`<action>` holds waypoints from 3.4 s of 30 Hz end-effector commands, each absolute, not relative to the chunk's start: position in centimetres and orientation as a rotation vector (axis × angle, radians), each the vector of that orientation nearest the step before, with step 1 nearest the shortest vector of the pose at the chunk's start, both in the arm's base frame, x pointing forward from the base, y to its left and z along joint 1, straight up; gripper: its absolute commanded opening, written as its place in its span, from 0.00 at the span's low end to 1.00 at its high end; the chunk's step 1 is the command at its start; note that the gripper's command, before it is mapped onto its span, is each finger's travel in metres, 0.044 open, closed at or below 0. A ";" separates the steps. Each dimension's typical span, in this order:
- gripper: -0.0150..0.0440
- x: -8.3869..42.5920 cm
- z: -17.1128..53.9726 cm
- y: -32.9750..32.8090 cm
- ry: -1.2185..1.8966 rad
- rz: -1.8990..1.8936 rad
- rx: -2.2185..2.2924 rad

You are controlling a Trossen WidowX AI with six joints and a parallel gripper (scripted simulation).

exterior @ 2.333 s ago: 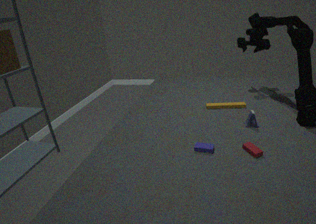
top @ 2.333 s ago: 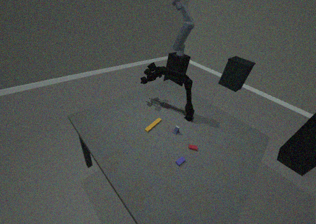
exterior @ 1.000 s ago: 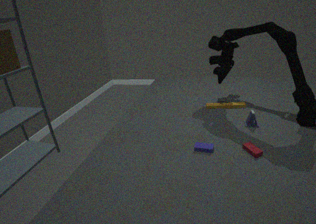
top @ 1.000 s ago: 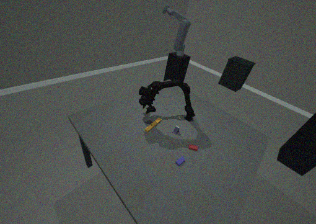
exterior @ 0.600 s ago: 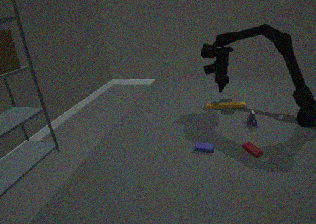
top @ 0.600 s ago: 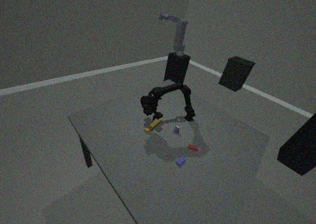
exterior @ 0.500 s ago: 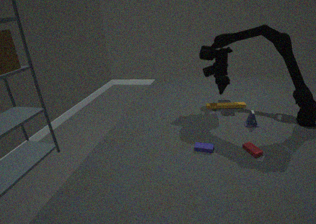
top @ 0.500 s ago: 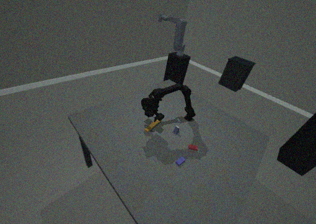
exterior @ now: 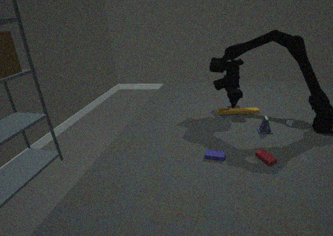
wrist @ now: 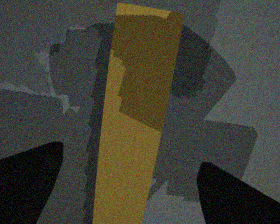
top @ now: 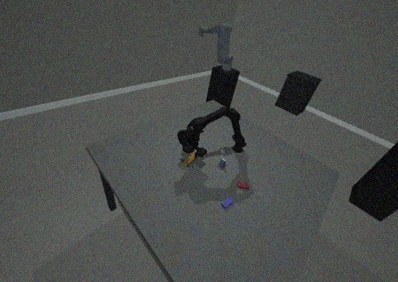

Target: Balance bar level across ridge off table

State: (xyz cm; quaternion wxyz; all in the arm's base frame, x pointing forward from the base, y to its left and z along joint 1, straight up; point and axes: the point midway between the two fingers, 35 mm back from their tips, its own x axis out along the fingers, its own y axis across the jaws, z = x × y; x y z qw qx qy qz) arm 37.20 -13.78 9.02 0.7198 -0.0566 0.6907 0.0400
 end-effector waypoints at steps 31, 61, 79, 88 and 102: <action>0.79 37.3 5.5 -13.7 1.529 0.098 -0.125; 0.25 37.5 8.0 -13.9 1.531 0.092 -0.124; 0.25 37.5 12.7 -13.8 1.529 0.095 -0.125; 0.25 37.2 15.0 -13.7 1.529 0.096 -0.125; 0.25 36.3 16.8 -11.1 1.530 0.091 -0.114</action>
